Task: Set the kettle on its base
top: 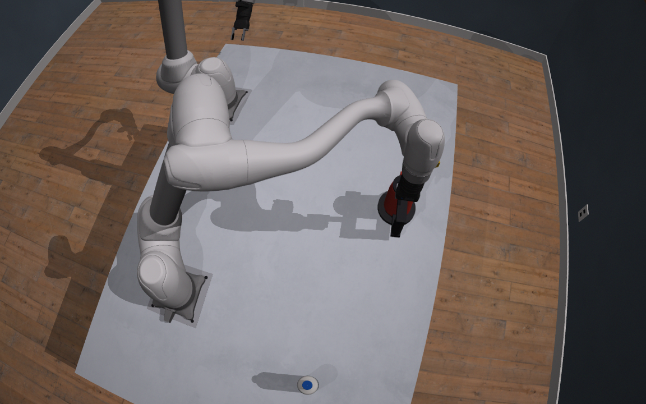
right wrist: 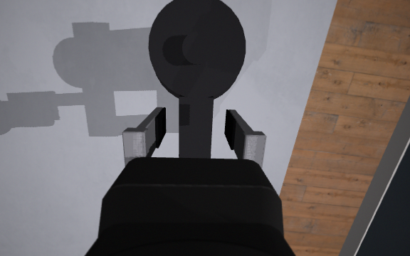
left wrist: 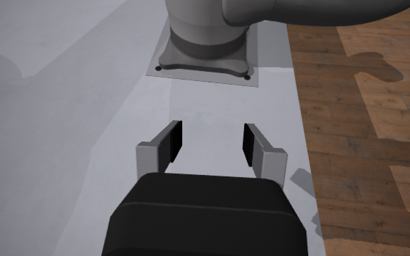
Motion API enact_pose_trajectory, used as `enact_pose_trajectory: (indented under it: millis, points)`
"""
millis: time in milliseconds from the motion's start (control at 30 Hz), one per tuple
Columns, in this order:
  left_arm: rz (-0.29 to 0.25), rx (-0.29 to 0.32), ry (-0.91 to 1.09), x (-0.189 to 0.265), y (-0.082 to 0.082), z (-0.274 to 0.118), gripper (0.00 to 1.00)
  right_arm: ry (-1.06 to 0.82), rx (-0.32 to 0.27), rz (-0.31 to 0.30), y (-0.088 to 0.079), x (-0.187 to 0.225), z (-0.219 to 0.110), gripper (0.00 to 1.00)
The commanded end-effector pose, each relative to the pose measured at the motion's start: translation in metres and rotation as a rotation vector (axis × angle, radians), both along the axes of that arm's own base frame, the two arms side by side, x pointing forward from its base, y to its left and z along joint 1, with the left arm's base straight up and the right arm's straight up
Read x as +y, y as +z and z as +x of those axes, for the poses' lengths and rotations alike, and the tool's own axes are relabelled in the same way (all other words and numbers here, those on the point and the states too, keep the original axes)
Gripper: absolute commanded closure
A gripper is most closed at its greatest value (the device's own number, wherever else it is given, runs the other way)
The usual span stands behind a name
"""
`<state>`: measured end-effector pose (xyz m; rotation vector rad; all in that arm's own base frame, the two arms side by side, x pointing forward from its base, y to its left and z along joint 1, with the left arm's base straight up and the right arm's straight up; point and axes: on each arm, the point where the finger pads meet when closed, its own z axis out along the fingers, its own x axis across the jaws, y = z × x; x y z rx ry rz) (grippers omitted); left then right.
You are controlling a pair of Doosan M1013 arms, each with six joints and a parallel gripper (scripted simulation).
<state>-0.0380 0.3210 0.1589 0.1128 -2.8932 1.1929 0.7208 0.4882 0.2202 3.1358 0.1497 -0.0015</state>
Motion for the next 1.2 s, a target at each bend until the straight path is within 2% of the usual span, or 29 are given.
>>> enact_pose_trajectory:
  millis: [0, 67, 233, 400, 1167]
  points:
    - [-0.004, 0.001, -0.004, 0.001, 0.000, -0.002, 0.00, -0.001, -0.003, 0.006, 0.046, 0.003, -0.001, 0.00]
    - [-0.004, 0.001, -0.004, 0.001, 0.000, -0.002, 0.00, -0.001, -0.003, 0.006, 0.046, 0.003, -0.001, 0.00]
    - [-0.004, 0.001, -0.004, 0.001, 0.000, -0.002, 0.00, -0.001, -0.003, 0.006, 0.085, 0.003, -0.002, 0.00]
    - [-0.004, 0.001, -0.004, 0.001, 0.000, -0.002, 0.00, -0.001, -0.003, 0.006, 0.102, 0.003, -0.002, 0.00]
    - [-0.004, 0.001, -0.004, 0.001, 0.000, -0.002, 0.00, -0.001, -0.002, 0.005, 0.103, 0.003, -0.002, 0.00]
